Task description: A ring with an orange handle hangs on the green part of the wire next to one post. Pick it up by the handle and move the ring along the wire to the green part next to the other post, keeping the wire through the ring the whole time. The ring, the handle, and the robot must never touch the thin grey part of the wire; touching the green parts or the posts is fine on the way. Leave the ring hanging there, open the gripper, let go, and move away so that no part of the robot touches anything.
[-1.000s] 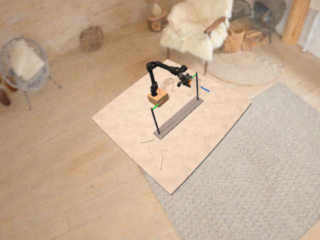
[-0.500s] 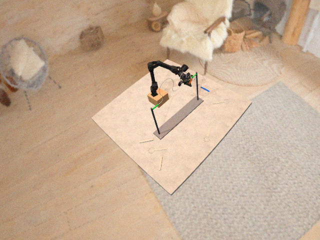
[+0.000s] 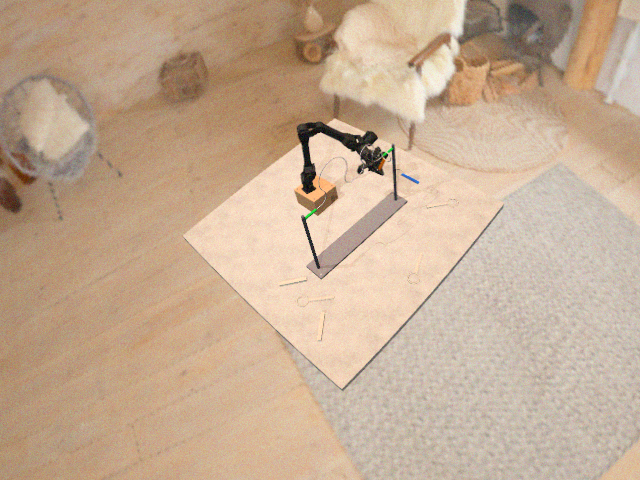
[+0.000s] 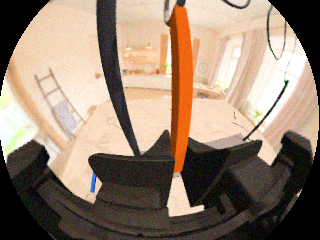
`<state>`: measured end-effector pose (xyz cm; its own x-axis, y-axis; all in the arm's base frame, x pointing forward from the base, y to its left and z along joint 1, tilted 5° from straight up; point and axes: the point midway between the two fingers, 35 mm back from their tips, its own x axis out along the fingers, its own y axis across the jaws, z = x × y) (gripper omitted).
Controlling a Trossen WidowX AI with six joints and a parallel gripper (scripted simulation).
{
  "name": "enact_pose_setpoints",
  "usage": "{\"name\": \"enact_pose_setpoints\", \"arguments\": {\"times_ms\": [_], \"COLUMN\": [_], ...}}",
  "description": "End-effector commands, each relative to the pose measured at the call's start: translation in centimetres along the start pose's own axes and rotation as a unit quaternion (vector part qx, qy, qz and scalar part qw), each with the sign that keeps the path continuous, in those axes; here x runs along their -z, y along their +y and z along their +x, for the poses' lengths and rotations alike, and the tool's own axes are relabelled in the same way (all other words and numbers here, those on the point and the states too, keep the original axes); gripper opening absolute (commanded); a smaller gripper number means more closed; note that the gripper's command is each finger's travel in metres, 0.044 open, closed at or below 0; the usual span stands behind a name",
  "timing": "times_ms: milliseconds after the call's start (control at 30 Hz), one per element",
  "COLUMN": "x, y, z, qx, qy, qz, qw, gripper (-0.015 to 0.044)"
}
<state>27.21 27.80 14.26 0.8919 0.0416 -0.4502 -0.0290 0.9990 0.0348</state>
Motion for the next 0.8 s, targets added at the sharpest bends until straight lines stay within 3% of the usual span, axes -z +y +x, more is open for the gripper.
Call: {"name": "enact_pose_setpoints", "arguments": {"times_ms": [0,633,767], "x": [0.39,0.39,0.36], "y": [-0.09,-0.09,-0.04], "z": [0.18,0.18,0.16], "qx": [0.003,0.003,0.001], "qy": [-0.001,-0.001,0.0], "qz": [0.001,0.001,-0.001], "qw": [1.0,1.0,1.0], "gripper": [-0.015,-0.015,-0.0045]}}
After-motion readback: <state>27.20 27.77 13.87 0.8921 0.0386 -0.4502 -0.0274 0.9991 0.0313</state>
